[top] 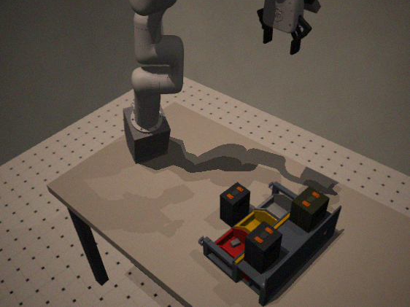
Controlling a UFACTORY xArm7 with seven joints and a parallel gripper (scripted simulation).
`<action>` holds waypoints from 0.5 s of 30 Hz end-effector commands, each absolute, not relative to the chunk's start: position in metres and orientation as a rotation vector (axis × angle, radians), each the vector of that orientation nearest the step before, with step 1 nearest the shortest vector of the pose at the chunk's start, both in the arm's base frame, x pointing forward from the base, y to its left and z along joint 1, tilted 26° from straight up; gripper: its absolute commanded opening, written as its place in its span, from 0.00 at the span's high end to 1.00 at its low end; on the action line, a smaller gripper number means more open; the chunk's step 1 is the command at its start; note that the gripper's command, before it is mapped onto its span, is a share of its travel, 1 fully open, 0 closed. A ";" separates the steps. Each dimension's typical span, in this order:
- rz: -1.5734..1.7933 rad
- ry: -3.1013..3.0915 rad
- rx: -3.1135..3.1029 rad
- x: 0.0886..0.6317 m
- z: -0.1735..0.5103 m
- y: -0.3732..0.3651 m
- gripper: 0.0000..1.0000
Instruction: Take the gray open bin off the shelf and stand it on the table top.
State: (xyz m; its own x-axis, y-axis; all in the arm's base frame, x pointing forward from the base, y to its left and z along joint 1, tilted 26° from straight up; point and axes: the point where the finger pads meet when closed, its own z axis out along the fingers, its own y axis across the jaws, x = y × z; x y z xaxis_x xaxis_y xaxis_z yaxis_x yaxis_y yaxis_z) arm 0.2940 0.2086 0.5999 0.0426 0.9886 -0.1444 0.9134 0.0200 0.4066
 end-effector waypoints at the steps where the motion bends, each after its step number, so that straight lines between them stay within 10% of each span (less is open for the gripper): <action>1: 0.266 1.915 1.937 0.294 0.601 0.209 0.00; 15: 0.266 1.915 1.937 0.293 0.600 0.210 0.00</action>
